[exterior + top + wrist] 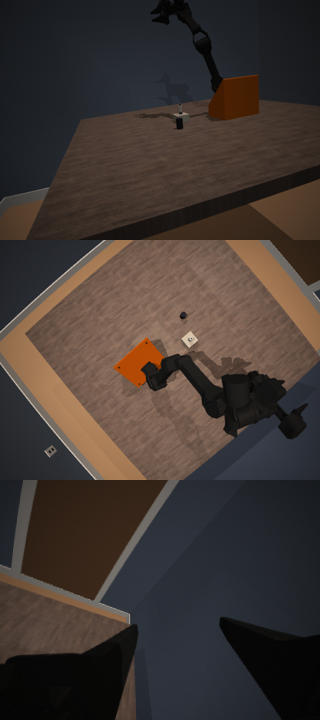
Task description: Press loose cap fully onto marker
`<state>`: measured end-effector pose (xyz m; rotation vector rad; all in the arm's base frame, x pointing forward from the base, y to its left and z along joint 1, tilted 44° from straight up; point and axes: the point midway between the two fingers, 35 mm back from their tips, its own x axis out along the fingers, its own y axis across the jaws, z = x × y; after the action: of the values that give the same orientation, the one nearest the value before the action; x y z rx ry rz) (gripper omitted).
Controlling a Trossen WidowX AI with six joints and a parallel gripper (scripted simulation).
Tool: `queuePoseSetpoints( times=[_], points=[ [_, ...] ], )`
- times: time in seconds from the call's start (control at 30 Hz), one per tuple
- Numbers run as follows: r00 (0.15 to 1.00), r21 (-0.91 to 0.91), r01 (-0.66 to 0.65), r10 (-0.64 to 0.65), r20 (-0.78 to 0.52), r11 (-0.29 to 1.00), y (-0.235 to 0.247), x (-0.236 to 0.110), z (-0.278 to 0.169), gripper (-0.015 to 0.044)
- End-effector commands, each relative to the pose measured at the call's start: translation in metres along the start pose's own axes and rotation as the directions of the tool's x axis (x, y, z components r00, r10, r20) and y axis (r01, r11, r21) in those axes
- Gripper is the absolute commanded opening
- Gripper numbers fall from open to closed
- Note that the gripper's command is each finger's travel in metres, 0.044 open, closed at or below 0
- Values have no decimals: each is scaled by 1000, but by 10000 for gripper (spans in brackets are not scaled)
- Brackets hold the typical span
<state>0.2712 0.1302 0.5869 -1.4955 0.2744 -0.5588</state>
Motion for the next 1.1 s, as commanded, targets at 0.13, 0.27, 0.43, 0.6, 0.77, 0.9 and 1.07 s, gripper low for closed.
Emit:
queuePoseSetpoints(
  times=[0.13,0.27,0.43,0.6,0.77,0.9,1.07],
  points=[
    [993,196,71,-88,79,978,-34,-19,-26,269],
    [972,354,112,-176,154,928,-70,-37,-61,258],
    [943,525,134,-271,194,841,-103,-46,-112,258],
    [919,688,128,-347,189,714,-124,-39,-174,258],
    [897,794,111,-404,180,598,-129,-29,-212,258],
    [905,871,81,-401,140,485,-124,-4,-253,258],
    [929,939,39,-359,92,342,-104,38,-296,258]
  ],
)
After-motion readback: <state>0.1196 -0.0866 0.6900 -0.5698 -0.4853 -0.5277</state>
